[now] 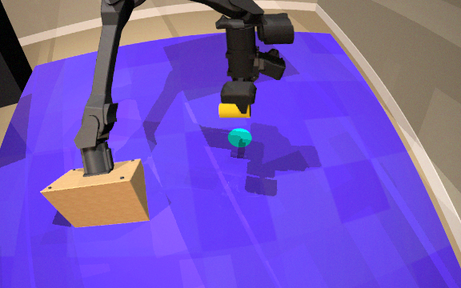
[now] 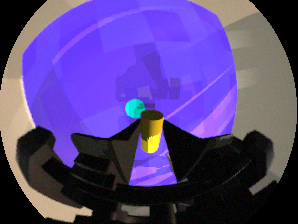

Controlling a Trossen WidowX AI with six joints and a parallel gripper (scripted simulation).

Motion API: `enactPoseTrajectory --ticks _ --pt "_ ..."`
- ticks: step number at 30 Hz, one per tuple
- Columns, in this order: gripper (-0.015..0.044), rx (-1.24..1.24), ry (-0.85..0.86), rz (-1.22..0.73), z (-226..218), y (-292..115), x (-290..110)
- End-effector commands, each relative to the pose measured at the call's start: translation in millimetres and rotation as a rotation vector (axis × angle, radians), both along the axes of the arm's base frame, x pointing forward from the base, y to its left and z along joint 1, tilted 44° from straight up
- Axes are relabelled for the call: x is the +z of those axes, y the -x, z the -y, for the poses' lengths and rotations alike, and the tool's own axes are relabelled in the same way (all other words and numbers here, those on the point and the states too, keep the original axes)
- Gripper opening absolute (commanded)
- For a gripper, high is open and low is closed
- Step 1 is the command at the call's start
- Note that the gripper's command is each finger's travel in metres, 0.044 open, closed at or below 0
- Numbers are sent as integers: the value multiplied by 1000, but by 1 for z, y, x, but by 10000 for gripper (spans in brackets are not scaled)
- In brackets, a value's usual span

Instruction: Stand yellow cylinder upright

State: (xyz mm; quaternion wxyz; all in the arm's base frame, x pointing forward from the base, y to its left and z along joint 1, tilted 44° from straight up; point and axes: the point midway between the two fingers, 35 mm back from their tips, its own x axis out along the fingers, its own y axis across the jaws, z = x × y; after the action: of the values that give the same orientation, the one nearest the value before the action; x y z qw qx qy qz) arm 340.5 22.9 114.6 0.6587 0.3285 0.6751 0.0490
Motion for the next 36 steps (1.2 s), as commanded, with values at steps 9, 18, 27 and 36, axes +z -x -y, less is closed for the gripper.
enactPoseTrajectory --ticks 9,18,27,36 --pt "105 -7 75 29 -3 2 -7" --pt "105 -18 126 58 -4 2 -12" --pt "105 -31 175 89 -5 1 -15" --pt "105 -48 221 122 -6 0 -18"
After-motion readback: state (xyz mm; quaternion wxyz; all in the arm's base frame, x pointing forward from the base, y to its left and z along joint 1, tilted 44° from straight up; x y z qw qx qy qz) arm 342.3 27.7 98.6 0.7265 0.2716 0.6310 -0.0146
